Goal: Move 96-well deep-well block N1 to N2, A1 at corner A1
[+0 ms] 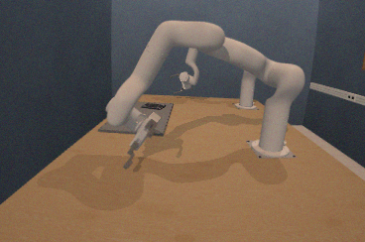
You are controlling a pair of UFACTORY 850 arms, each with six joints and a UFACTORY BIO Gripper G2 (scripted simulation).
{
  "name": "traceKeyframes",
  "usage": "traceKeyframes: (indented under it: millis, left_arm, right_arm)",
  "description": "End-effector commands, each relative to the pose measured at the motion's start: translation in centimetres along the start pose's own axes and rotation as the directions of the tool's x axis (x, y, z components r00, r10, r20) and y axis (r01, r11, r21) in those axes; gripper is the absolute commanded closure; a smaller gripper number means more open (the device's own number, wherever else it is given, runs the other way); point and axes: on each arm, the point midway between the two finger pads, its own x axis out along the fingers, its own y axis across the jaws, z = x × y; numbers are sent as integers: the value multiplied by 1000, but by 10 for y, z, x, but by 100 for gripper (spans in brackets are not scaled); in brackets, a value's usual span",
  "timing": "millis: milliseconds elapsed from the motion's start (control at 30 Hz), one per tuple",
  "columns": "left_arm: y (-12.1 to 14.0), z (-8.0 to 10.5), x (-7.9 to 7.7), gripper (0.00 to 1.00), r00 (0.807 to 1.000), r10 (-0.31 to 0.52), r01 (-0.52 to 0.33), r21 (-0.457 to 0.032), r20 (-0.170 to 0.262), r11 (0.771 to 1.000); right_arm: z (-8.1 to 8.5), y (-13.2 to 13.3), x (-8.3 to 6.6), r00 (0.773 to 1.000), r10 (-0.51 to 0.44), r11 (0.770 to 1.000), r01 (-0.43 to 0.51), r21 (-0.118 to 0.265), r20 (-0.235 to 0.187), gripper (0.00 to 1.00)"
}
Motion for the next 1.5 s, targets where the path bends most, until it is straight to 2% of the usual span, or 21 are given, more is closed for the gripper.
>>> traceKeyframes:
  millis: [0,600,767,1033,1100,1467]
  left_arm:
    - [1,1,0,0,1000,1,-1,-2,0,1000]
    - [1,1,0,0,1000,1,-1,-2,0,1000]
    - [1,1,0,0,1000,1,-1,-2,0,1000]
    - [1,1,0,0,1000,1,-1,-2,0,1000]
    - [1,1,0,0,1000,1,-1,-2,0,1000]
    - [1,1,0,0,1000,1,-1,-2,0,1000]
  right_arm:
    - [0,-1,0,1000,-2,1000,2,0,0,0]
    - [0,-1,0,1000,-2,1000,2,0,0,0]
    - [2,-8,-2,1000,-2,1000,2,0,0,0]
    - [14,-48,-16,1000,-2,1000,2,0,0,0]
    - [14,-48,-16,1000,-2,1000,2,0,0,0]
    - [36,-125,-43,1000,-2,1000,2,0,0,0]
